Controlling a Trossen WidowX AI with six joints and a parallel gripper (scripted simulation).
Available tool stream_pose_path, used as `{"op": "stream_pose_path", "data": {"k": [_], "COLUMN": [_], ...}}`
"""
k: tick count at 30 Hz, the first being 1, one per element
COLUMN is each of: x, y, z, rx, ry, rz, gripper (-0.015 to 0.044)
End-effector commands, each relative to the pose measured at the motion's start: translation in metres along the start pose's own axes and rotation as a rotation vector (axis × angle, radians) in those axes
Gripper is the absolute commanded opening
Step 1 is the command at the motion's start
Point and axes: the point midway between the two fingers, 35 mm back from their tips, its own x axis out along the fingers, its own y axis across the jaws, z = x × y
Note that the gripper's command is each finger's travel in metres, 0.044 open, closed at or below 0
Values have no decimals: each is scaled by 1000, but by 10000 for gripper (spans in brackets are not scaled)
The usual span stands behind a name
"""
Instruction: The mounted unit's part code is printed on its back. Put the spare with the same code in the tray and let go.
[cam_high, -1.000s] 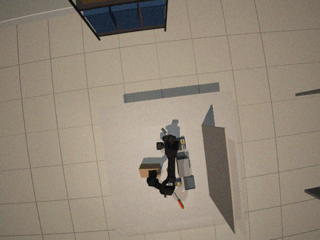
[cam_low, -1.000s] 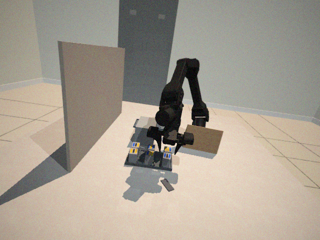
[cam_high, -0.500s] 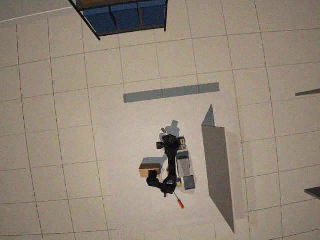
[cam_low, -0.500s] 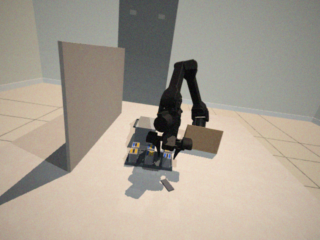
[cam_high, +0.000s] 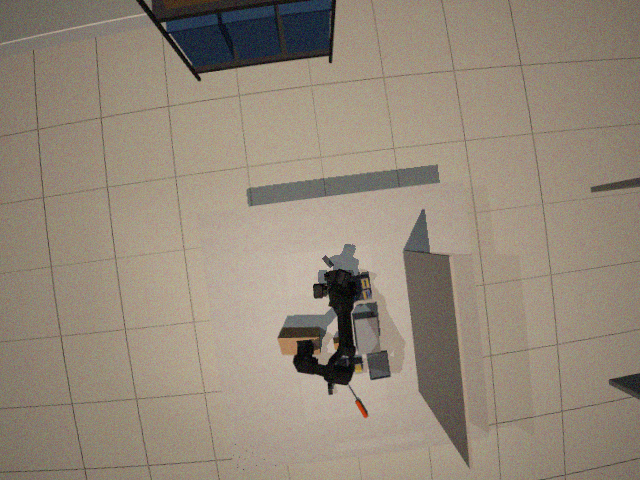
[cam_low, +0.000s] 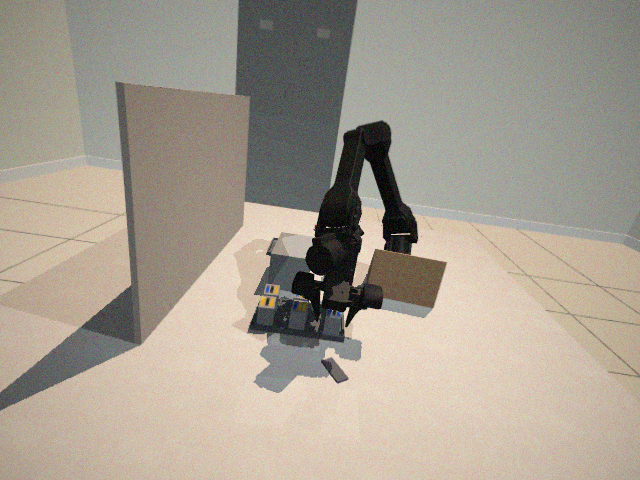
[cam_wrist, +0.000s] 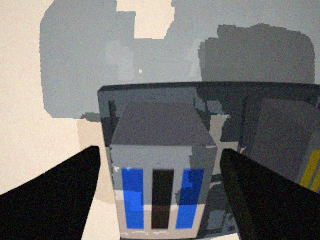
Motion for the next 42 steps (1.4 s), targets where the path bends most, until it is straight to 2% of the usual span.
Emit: {"op": "stream_pose_path", "data": {"k": [1, 14, 20, 25, 29, 38, 42], "x": [5, 5, 4, 4, 4, 2, -26], "y": [2, 2, 2, 2, 2, 2, 0], "z": [-2, -2, -2, -2, -2, -1, 1], "rx": [-9, -9, -3, -3, -3, -3, -6], "ry": [12, 12, 8, 8, 8, 8, 8], "rz": [0, 0, 3, 3, 3, 3, 2], "gripper": [300, 300, 142, 109, 4, 0, 0]}}
